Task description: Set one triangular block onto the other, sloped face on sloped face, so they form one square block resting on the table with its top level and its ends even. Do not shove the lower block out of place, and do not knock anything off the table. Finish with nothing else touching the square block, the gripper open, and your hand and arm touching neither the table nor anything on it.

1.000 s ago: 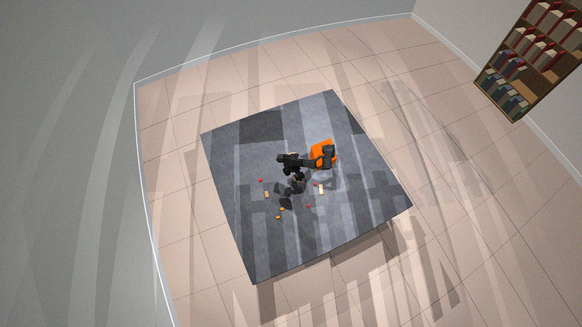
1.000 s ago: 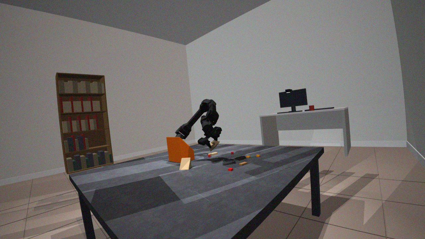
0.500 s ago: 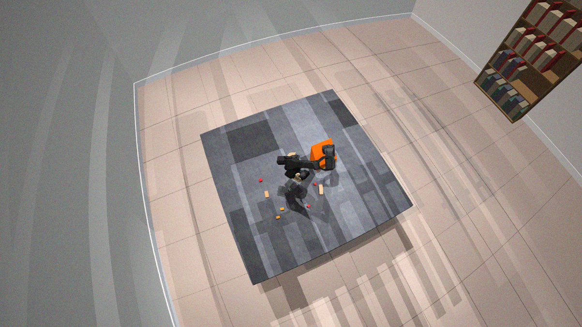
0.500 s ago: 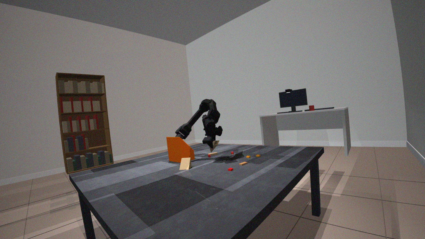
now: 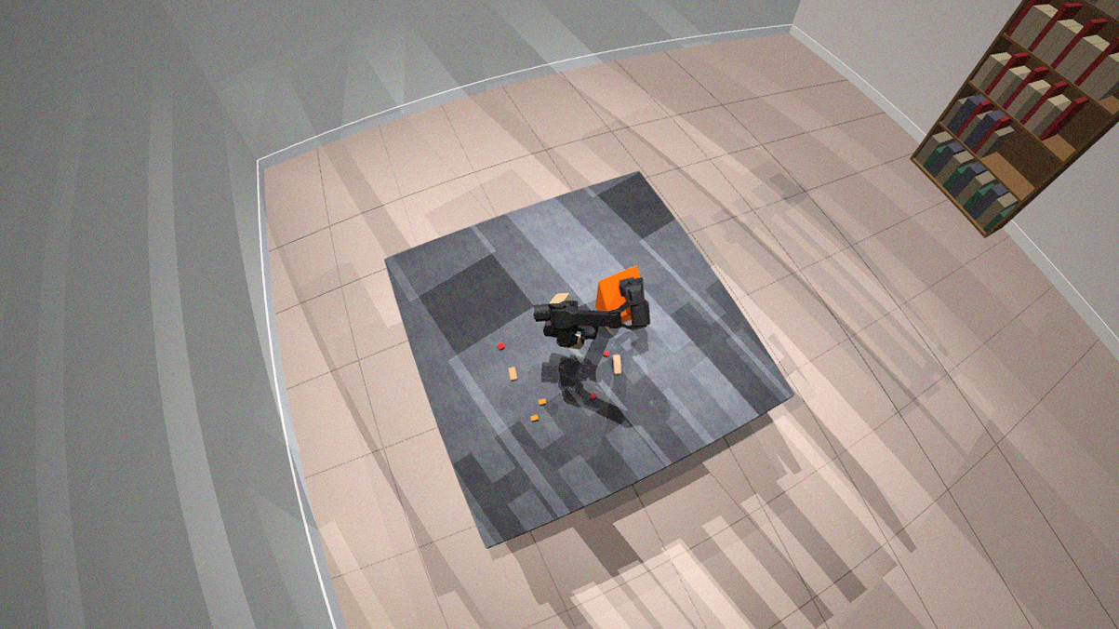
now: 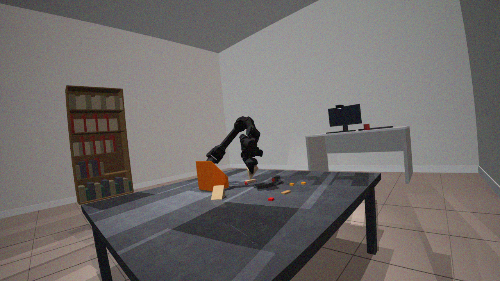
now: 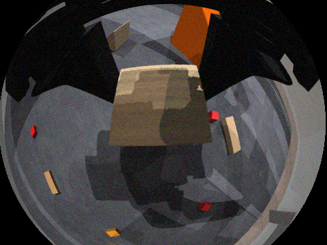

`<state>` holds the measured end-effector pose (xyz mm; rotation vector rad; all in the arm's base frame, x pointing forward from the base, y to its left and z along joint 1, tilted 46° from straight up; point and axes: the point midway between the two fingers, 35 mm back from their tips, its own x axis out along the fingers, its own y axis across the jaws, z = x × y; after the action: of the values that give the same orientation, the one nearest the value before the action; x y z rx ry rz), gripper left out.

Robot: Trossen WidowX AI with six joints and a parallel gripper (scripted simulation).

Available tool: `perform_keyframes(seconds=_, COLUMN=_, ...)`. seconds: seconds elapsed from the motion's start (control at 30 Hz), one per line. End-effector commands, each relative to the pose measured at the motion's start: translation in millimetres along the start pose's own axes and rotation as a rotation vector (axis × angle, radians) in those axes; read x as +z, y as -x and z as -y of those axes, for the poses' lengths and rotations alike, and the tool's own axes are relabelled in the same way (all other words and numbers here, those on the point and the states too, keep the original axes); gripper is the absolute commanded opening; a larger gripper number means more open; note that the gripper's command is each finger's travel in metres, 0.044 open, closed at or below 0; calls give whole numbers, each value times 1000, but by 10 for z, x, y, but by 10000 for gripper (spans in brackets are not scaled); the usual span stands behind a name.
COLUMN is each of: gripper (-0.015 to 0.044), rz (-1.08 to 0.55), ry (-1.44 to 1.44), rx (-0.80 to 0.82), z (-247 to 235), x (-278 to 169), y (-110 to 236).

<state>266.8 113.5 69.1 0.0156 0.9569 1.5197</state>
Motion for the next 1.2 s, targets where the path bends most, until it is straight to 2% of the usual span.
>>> perform_keyframes(seconds=0.0, gripper=0, rz=-20, ry=137, rx=-26, z=-9, x=25, y=23)
perform_keyframes(seconds=1.0, gripper=0, rz=-218, ry=1136, rx=-114, z=45, x=136, y=98)
perform_keyframes(seconds=1.17, gripper=0, rz=-231, ry=1184, rx=-116, z=48, x=144, y=103)
